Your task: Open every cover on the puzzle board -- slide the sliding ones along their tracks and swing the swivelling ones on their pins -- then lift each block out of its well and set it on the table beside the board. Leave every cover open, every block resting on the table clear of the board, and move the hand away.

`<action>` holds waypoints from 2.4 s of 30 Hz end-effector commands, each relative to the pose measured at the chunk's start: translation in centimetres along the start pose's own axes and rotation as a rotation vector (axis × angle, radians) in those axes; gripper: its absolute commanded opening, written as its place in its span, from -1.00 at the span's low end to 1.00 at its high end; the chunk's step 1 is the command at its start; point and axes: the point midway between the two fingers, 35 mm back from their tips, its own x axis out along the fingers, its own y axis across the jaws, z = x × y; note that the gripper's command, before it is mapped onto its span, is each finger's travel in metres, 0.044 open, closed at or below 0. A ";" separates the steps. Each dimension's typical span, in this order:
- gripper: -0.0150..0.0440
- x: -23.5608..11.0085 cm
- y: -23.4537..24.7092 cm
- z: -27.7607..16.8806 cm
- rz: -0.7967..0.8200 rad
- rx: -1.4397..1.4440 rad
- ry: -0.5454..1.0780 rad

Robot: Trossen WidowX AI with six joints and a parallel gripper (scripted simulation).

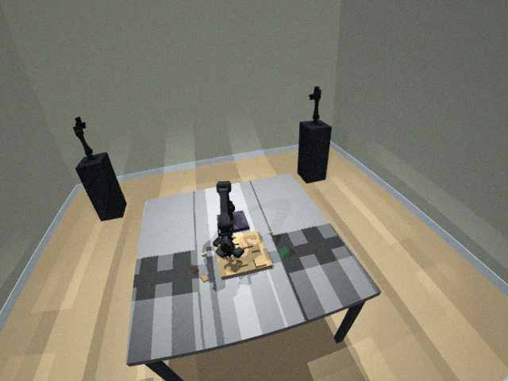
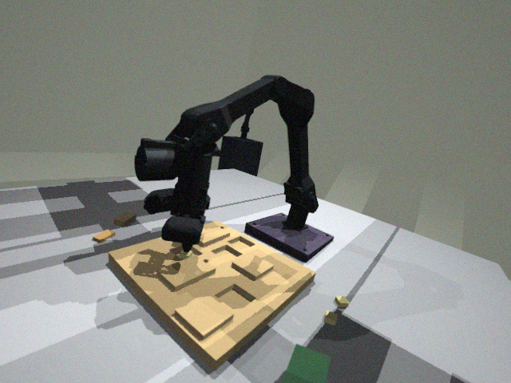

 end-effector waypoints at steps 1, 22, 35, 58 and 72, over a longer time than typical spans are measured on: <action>-0.49 -0.6 0.1 0.0 0.007 0.004 -0.002; 0.00 -5.6 0.1 0.0 0.008 0.006 -0.001; 0.00 -2.6 0.1 0.1 0.008 0.006 -0.001; 0.00 -2.3 0.1 0.1 0.008 0.006 -0.001; 0.00 -0.9 0.2 0.0 0.008 0.006 -0.001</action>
